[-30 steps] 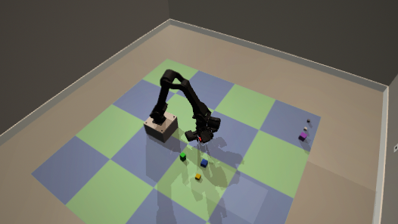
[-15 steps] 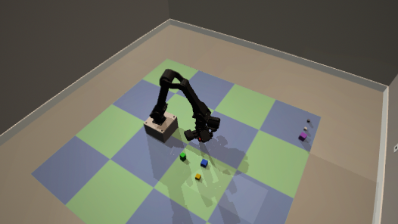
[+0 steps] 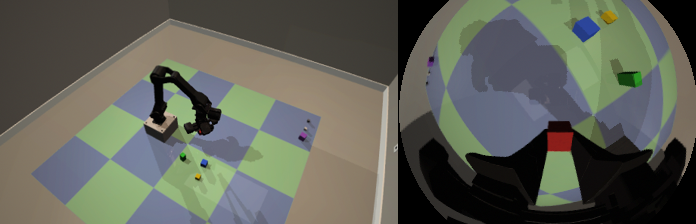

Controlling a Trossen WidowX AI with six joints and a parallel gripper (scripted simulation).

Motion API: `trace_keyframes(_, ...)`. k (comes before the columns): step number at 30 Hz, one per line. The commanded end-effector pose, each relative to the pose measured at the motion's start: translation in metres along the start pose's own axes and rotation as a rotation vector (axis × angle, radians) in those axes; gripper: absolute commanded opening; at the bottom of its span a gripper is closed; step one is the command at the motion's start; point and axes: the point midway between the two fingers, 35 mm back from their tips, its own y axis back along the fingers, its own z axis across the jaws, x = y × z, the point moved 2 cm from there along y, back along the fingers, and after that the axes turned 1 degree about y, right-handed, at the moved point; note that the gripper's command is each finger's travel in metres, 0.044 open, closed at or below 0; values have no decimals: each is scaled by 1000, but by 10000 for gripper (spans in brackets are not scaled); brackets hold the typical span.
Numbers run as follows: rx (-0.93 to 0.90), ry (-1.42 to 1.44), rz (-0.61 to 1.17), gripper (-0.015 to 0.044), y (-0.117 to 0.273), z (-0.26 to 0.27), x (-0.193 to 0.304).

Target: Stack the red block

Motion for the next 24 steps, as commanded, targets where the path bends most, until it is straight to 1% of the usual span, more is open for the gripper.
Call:
trace_keyframes(1,-14,-2,-8,0,22,2,-1)
trace_keyframes(7,-14,-2,-8,0,46,2,-1)
trace_keyframes(16,-14,-2,-8,0,47,-1,-3)
trace_keyframes(24,-14,-3,-10,0,47,-29,-27)
